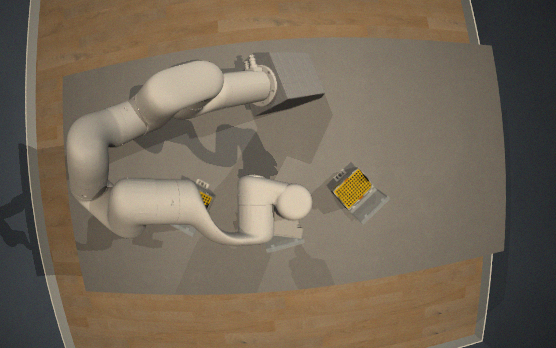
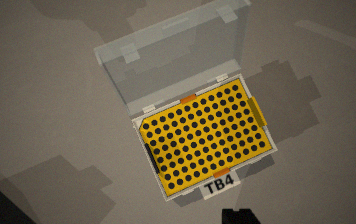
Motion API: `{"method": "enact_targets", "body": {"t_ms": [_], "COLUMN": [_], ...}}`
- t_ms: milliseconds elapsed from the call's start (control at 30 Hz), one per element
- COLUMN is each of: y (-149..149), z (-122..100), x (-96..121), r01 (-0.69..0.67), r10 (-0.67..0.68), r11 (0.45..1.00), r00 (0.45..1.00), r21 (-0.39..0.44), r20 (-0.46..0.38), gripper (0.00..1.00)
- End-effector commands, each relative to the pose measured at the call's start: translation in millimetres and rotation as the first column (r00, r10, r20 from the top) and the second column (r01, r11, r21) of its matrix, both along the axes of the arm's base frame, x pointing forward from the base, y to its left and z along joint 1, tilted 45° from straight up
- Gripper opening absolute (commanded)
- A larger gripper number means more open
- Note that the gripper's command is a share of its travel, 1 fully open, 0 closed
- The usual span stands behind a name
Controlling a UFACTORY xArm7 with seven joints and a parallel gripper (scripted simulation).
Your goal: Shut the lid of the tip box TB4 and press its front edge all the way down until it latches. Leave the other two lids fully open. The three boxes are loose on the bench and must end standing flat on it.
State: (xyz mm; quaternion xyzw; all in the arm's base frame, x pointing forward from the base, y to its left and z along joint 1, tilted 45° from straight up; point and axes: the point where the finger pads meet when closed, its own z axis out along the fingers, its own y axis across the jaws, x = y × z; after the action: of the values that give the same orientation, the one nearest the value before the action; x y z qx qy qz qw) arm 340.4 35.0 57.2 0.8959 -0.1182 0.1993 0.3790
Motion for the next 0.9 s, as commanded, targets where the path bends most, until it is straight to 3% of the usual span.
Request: {"method": "enact_targets", "body": {"t_ms": [0,233,333,867], "y": [5,7,7,12], "z": [5,12,13,29], "x": [31,66,70,144], "r01": [-0.095,-0.194,-0.194,-0.194], "r10": [0.096,0.193,0.193,0.194], "r11": [0.995,0.98,0.98,0.98], "r00": [0.972,0.902,0.902,0.902], "r21": [0.015,0.037,0.037,0.038], "r20": [-0.215,-0.385,-0.385,-0.385], "gripper": [0.0,0.0,0.0,0.0]}}
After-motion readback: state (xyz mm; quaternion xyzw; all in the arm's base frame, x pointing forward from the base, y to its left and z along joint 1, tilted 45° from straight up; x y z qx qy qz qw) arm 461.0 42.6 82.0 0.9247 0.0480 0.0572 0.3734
